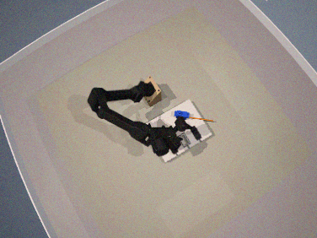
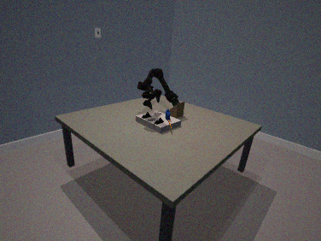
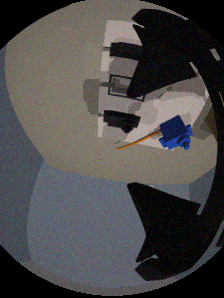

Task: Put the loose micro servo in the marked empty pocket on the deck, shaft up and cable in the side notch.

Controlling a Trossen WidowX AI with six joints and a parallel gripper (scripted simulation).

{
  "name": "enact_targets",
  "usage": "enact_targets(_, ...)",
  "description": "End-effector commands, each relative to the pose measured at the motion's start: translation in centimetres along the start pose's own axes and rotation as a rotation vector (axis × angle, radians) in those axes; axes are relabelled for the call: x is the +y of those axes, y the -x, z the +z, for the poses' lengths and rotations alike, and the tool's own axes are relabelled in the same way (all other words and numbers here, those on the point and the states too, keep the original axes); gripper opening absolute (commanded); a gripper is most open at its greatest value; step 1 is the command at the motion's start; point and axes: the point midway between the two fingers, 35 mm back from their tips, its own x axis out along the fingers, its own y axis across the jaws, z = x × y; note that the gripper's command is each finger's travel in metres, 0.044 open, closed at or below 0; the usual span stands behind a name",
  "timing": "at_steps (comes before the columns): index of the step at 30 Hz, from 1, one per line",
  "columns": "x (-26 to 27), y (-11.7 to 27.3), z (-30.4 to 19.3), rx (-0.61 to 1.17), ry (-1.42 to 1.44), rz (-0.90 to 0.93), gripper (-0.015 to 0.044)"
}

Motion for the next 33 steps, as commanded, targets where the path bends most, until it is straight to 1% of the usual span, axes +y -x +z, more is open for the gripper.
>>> enact_targets(1, 0.7, -1.2, -1.0, 0.088, 0.040, -0.039, 0.0440)
enact_targets(15, 3.2, -3.6, -5.2, 0.381, 0.239, -0.214, 0.0440)
enact_targets(33, 5.2, -4.3, -9.3, 0.670, 0.605, -0.507, 0.0440)
